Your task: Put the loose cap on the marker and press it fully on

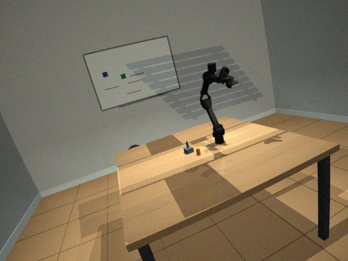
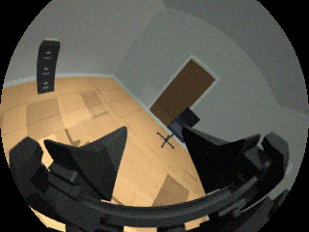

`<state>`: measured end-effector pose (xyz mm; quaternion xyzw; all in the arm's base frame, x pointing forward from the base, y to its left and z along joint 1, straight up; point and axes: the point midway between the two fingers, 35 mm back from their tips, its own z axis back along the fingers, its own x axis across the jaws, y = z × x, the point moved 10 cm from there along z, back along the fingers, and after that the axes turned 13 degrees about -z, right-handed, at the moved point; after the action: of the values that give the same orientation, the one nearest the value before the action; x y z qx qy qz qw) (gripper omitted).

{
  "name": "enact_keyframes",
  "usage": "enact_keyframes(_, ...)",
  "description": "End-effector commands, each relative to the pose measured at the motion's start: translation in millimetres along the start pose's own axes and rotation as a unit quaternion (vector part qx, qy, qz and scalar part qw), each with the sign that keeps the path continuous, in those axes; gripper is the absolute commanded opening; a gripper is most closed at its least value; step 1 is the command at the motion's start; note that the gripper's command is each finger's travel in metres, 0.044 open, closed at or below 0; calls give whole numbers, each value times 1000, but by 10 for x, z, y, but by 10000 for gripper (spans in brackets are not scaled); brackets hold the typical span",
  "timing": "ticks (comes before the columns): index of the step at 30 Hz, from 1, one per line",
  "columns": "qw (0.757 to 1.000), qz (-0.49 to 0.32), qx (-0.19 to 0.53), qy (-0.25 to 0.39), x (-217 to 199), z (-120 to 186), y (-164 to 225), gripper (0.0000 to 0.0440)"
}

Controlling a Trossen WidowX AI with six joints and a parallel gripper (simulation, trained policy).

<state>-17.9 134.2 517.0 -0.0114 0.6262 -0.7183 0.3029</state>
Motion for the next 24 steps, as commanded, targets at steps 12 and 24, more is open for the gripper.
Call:
enact_keyframes(12, 996, -38, 80, -16, -72, -192, 282, 322)
enact_keyframes(24, 988, -67, 137, -22, -146, -294, 496, 323)
